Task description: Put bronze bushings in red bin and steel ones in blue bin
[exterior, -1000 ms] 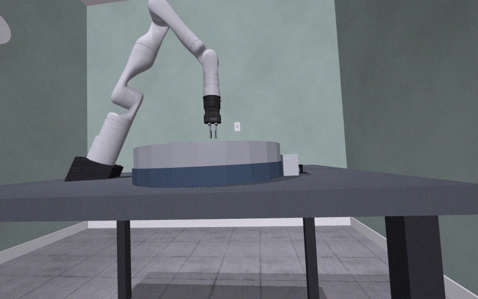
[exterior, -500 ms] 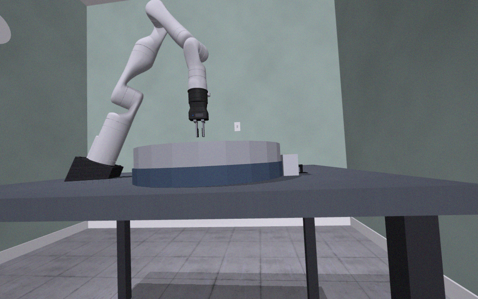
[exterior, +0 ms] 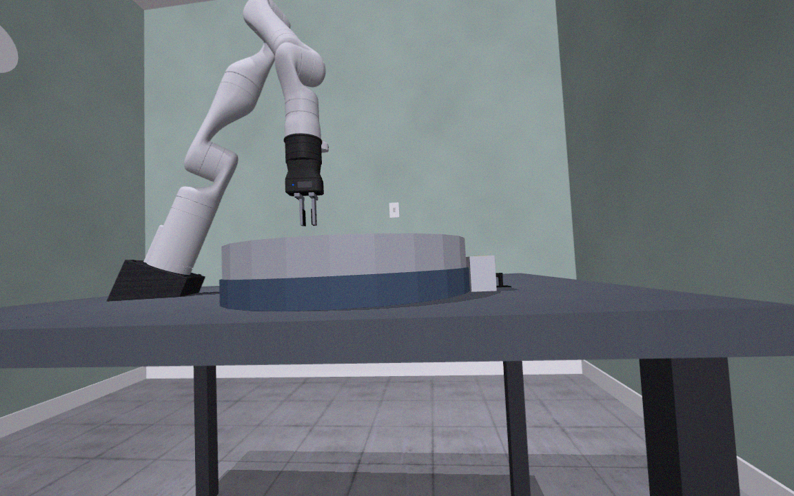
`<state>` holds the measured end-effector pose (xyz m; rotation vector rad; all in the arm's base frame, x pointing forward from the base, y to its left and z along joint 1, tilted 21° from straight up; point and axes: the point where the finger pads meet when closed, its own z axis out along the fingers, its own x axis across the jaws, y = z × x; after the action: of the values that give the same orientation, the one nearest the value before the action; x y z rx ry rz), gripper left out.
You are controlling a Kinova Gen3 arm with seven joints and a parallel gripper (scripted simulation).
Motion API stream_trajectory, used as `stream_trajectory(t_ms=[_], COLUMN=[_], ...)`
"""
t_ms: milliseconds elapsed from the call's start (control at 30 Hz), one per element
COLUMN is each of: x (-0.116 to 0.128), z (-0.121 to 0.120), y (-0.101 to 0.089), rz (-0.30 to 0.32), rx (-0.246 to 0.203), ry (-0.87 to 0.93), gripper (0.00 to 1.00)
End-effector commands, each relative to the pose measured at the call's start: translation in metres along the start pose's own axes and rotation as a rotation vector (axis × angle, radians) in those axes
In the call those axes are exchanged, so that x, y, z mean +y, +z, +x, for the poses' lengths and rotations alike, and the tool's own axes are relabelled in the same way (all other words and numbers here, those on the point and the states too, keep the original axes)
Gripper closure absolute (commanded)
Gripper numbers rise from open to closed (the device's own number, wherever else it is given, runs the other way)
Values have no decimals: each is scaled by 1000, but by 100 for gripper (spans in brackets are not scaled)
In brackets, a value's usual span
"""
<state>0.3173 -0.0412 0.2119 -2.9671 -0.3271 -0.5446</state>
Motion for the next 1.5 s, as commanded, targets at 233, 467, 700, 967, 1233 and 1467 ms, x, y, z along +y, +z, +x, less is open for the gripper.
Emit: stream_trajectory(t_ms=[233, 467, 700, 967, 1233, 1467], x=[28, 28, 28, 28, 28, 28], z=[-14, -14, -14, -14, -15, -15], y=[4, 9, 21, 36, 48, 48], rz=[5, 3, 4, 4, 4, 4], rx=[-3, -2, -2, -3, -3, -3], ry=[32, 31, 32, 32, 32, 32], gripper=[55, 55, 55, 55, 55, 55])
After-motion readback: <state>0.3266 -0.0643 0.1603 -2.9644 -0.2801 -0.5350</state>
